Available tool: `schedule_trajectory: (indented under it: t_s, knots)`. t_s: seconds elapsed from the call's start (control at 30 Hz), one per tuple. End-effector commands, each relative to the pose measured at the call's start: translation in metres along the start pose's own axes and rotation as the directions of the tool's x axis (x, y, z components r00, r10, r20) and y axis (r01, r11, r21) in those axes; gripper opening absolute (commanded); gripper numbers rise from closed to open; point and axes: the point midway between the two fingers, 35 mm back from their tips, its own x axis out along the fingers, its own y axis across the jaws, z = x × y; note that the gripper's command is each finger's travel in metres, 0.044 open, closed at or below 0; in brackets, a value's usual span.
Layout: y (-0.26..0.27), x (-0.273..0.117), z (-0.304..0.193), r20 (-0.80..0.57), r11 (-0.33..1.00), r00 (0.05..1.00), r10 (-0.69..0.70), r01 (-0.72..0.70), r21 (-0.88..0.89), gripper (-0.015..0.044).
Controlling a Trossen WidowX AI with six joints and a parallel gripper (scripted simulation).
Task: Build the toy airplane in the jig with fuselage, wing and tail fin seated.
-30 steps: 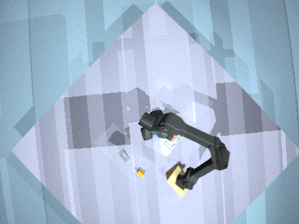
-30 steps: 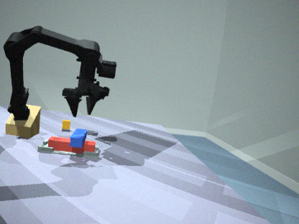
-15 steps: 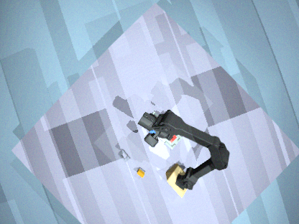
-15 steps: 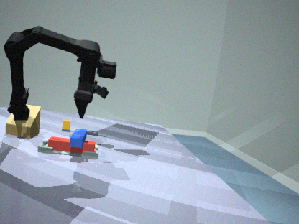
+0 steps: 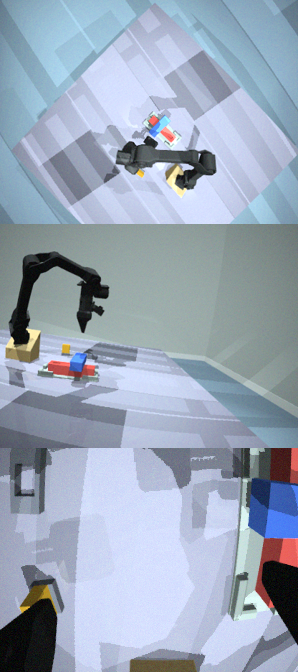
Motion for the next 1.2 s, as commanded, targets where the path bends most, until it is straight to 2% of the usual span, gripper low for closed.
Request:
schedule_trajectory:
  t_s: [0.0,0.17,0.23,0.43,0.6,1.17]
  knots:
    - [0.064,0.007,-0.029,-0.021,1.000,1.000,-0.006,0.006,-0.005,0.0440]
    - [0.126,0.019,-0.076,-0.033,0.999,0.999,-0.042,0.042,0.004,0.0440]
    - [0.133,0.022,-0.084,-0.034,0.999,0.998,-0.050,0.050,0.006,0.0440]
    - [0.133,0.024,-0.084,-0.034,0.999,0.998,-0.050,0.050,0.006,0.0440]
    - [0.130,0.076,-0.086,-0.033,0.999,0.998,-0.051,0.051,0.007,0.0440]
    - [0.129,0.098,-0.086,-0.033,0.999,0.998,-0.052,0.052,0.007,0.0440]
